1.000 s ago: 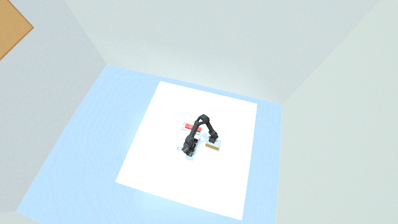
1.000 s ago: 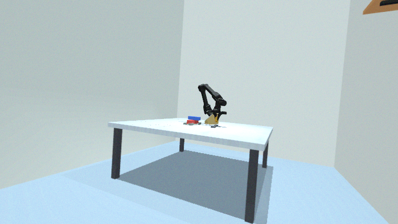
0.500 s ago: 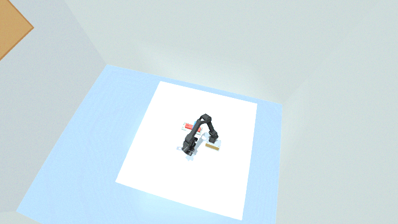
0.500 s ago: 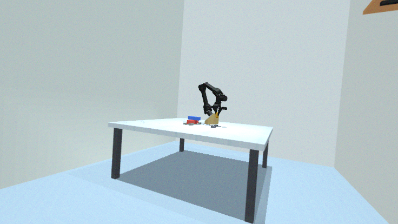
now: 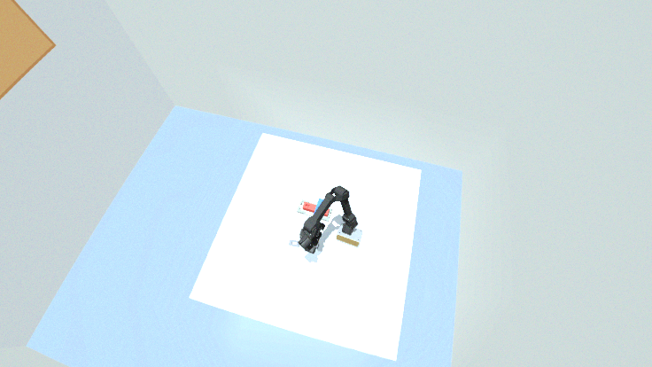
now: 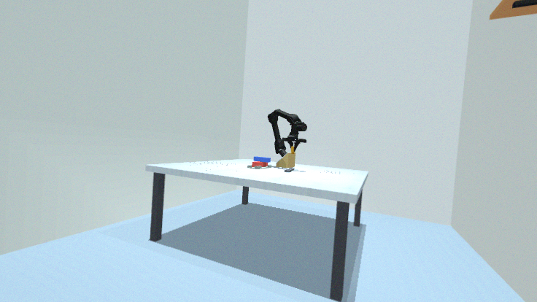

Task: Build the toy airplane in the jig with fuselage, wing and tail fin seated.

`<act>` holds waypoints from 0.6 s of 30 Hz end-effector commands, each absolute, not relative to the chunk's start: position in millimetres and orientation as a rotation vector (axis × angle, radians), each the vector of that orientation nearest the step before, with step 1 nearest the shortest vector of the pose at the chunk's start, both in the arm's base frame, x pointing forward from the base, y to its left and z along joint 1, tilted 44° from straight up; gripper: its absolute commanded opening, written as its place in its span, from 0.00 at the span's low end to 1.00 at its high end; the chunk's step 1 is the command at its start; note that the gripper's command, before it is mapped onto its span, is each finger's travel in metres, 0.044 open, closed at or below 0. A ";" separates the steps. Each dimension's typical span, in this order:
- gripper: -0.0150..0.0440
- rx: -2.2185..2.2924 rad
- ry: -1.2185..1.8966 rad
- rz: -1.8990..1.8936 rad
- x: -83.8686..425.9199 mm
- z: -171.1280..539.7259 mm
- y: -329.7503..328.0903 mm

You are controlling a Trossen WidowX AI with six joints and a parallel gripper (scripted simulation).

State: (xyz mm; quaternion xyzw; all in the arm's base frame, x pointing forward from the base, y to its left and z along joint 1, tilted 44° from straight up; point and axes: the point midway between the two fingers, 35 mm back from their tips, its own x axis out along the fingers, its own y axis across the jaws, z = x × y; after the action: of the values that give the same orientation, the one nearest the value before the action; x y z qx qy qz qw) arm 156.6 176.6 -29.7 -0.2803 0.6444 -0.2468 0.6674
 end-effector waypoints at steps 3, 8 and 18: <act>0.25 -0.613 1.455 -0.542 162.6 -23.0 179.6; 0.25 -0.610 1.461 -0.529 174.4 -18.3 175.4; 0.25 -0.606 1.469 -0.504 197.4 -8.3 164.9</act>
State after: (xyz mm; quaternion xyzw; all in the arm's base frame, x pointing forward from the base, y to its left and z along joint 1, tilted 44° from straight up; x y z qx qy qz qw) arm 187.6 165.5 -14.9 -0.2743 0.6543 -0.2320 0.6655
